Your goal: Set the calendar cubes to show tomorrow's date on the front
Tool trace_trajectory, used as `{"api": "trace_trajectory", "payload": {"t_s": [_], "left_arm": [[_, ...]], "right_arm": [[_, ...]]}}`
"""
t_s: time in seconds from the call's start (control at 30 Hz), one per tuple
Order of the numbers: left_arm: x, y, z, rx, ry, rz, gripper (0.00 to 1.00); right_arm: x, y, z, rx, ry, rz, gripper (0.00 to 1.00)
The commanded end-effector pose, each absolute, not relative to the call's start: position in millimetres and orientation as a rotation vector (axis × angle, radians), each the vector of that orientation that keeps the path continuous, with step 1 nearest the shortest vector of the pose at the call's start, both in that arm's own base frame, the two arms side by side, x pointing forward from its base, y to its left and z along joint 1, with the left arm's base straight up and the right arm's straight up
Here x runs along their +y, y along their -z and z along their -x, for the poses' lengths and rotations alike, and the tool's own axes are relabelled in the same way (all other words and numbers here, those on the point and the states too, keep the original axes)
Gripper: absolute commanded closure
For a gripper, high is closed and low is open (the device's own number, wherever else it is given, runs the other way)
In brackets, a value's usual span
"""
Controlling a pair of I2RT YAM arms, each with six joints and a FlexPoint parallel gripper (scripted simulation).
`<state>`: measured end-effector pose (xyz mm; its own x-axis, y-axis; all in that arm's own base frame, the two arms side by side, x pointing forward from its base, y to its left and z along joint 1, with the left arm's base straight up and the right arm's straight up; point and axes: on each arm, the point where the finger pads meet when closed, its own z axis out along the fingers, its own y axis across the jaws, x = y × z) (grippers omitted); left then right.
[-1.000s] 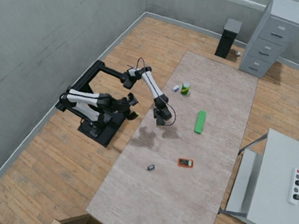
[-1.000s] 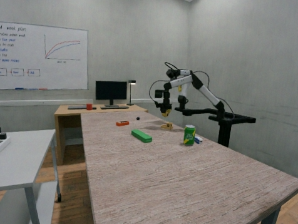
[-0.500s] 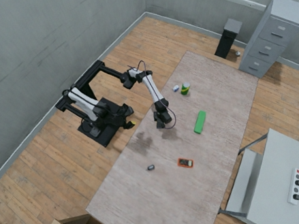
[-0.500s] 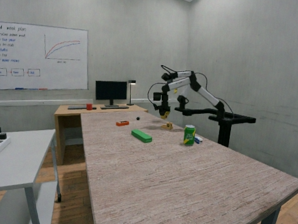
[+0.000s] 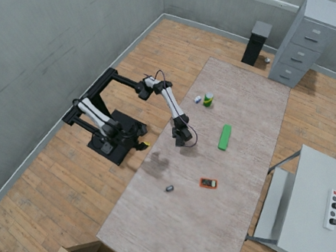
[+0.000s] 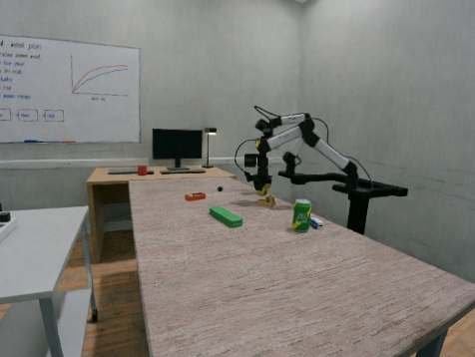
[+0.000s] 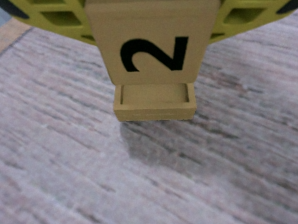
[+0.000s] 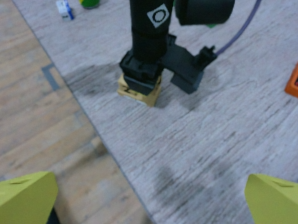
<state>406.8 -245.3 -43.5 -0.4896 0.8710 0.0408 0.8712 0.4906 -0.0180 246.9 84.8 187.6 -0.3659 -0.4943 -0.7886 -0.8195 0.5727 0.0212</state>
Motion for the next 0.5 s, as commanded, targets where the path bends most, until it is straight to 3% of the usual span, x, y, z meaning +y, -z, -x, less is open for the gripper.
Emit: {"api": "trace_trajectory", "payload": {"t_s": [0.0, 0.47], "left_arm": [[-250.7, 50.3, -411.8, -2.700, 0.012, 1.574, 0.70], [-250.6, 45.1, -411.7, -2.703, 0.011, 1.576, 0.70]], "right_arm": [[82.5, -189.4, -244.0, 2.014, -0.538, 1.044, 0.00], [80.9, -189.6, -243.8, 2.008, -0.538, 1.037, 0.00]]}}
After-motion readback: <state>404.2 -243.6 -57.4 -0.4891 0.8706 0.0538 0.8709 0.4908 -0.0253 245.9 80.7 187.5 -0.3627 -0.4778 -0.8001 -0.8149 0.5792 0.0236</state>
